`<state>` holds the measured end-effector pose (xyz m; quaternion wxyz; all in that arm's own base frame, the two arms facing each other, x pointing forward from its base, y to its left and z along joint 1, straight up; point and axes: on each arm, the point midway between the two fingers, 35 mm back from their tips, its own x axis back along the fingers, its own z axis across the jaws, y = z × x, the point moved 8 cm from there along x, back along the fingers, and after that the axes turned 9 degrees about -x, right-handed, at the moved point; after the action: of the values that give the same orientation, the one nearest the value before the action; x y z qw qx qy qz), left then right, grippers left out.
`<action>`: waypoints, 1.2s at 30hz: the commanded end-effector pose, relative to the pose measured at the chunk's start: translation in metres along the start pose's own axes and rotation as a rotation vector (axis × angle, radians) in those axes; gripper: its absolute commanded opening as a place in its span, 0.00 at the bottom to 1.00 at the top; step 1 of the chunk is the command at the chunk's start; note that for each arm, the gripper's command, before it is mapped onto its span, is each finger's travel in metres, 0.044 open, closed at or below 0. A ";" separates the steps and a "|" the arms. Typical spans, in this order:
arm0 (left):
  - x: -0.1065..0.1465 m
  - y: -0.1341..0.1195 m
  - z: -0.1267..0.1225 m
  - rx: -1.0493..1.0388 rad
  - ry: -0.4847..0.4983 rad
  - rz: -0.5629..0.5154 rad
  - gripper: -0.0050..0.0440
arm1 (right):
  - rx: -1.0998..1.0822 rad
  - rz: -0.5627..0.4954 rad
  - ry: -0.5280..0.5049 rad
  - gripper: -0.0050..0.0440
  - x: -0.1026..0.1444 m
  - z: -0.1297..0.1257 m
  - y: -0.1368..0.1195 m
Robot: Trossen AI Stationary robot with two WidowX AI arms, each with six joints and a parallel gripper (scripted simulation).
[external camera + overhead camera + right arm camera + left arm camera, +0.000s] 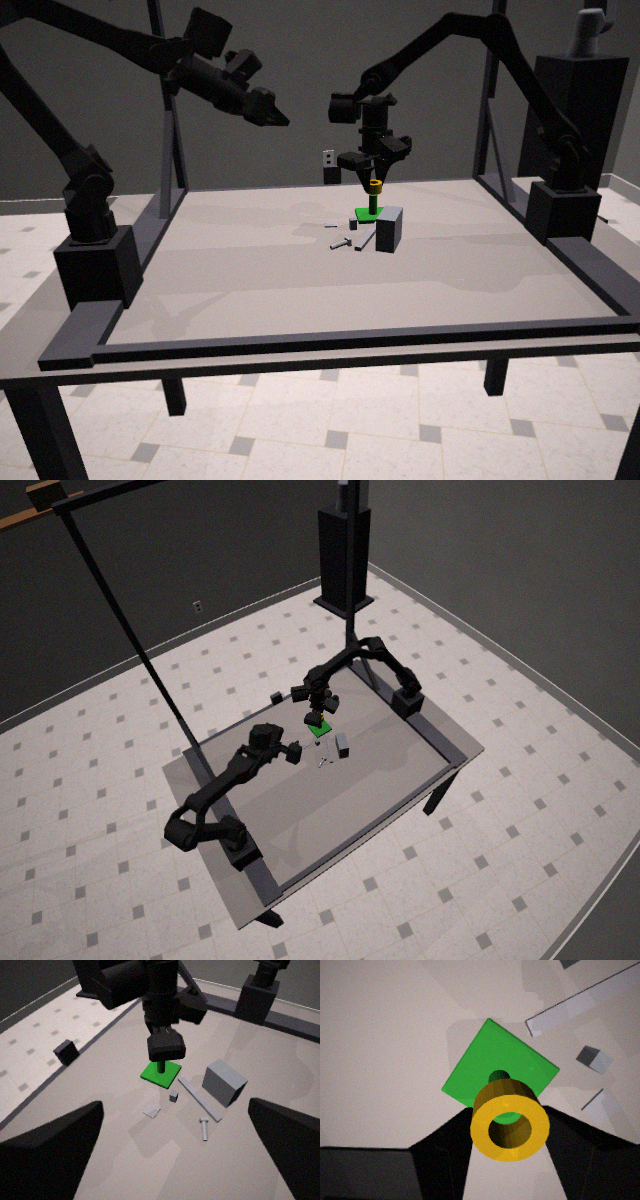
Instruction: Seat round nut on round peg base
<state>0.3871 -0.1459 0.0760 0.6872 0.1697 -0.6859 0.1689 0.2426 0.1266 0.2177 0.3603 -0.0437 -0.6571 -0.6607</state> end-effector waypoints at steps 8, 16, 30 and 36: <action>-0.013 -0.001 0.001 0.000 -0.004 0.004 0.42 | 0.000 -0.022 0.001 1.00 0.003 0.001 0.006; -0.004 -0.003 -0.002 0.000 -0.021 0.023 0.42 | 0.000 -0.022 0.001 1.00 0.003 0.001 0.006; -0.043 -0.001 0.001 0.000 -0.004 0.004 0.42 | 0.000 -0.022 0.001 1.00 0.003 0.001 0.006; -0.054 -0.001 0.001 0.000 -0.004 0.004 0.42 | 0.000 -0.022 0.001 1.00 0.003 0.001 0.006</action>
<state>0.3866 -0.1461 0.0215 0.6882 0.1696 -0.6850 0.1685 0.2426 0.1266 0.2178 0.3603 -0.0437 -0.6571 -0.6607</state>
